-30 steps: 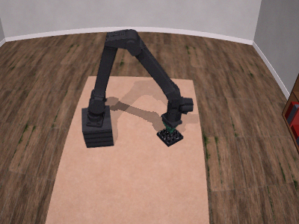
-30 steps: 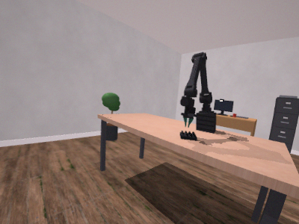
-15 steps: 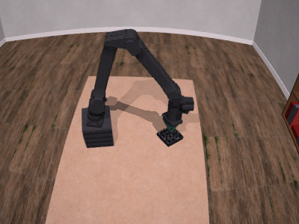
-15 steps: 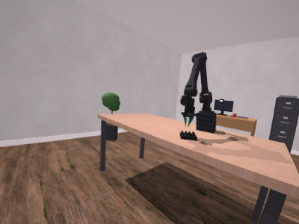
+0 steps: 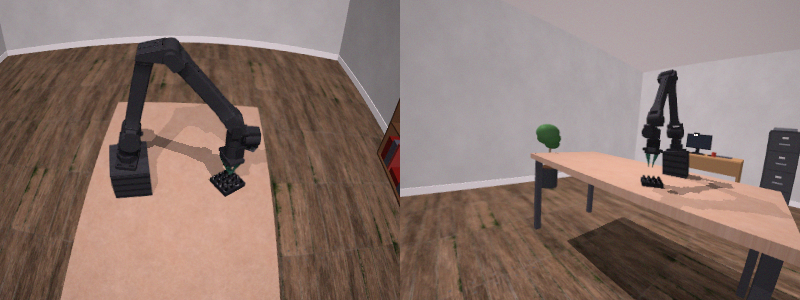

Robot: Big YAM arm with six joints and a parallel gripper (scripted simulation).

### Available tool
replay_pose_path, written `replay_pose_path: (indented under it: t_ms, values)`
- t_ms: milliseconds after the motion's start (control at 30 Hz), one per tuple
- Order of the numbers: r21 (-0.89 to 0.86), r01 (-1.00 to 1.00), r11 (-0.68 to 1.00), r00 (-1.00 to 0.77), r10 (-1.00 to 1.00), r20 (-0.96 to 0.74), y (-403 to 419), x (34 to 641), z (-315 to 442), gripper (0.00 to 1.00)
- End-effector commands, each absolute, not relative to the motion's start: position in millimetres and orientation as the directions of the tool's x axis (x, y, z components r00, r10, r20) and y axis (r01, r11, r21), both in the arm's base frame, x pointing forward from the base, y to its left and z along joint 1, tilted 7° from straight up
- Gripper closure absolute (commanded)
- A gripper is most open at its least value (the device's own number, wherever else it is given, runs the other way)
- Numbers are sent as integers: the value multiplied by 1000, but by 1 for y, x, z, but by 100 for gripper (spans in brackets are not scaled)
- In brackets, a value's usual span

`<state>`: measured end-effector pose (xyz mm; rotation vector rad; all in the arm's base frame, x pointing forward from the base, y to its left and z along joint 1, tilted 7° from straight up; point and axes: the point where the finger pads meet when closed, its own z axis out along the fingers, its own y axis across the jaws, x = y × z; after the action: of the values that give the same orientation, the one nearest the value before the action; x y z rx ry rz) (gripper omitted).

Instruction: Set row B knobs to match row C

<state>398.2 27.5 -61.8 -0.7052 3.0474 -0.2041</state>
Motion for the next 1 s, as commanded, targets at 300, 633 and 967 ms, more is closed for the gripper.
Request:
replay_pose_path:
  t_ms: [300, 633, 967]
  values:
    - [-128, -433, 893, -901, -433, 28, 30, 402, -62, 82]
    - [-128, -433, 893, -901, -433, 28, 30, 402, -62, 82]
    - [-129, -432, 893, -901, -433, 23, 30, 403, -63, 82]
